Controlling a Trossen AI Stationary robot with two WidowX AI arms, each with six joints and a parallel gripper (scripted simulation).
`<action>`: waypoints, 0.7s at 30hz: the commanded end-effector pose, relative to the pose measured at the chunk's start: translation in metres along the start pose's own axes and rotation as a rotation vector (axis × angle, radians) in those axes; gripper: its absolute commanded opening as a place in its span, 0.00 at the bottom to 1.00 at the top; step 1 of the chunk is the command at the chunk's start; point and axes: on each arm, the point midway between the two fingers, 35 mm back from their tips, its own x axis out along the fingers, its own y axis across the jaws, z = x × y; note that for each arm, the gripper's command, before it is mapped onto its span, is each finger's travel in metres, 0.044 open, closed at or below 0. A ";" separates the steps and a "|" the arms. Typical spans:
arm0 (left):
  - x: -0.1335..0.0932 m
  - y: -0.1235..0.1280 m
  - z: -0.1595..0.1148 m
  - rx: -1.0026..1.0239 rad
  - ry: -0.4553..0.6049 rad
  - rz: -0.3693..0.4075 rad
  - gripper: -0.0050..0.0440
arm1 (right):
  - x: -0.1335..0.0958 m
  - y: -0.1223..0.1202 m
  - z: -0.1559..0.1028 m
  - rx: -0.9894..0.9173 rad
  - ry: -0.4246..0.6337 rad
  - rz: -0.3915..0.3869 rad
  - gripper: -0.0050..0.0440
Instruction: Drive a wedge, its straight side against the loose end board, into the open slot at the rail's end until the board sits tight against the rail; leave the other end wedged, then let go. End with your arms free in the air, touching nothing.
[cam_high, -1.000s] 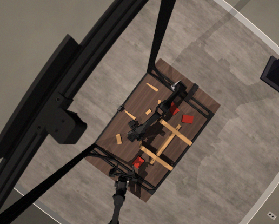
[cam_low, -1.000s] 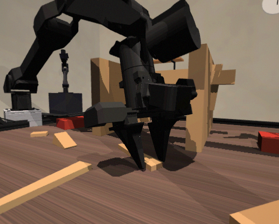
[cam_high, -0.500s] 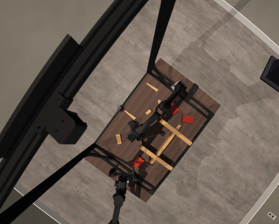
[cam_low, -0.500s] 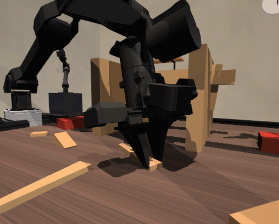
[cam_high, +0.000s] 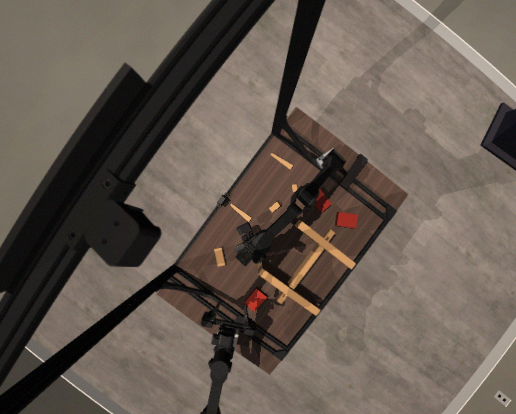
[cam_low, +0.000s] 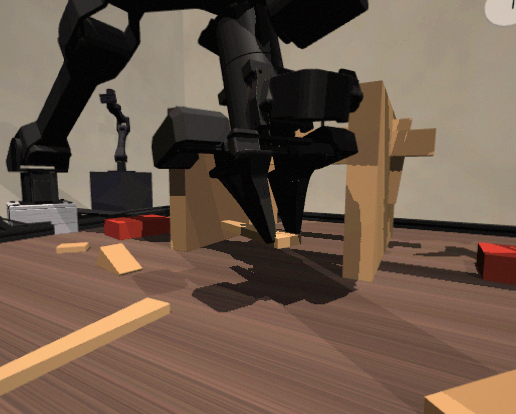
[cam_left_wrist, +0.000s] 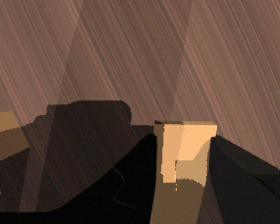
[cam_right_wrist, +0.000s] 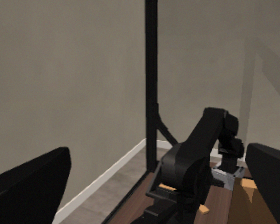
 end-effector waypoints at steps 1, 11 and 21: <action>-0.005 -0.005 -0.001 0.046 0.004 -0.011 0.10 | 0.000 0.000 -0.001 0.002 0.003 0.000 0.90; -0.035 -0.053 -0.041 0.709 0.113 -0.112 0.10 | 0.000 0.000 -0.001 0.002 0.003 0.000 0.49; -0.058 -0.084 -0.076 1.212 0.155 -0.230 0.10 | 0.000 0.000 -0.001 0.002 0.003 0.000 0.49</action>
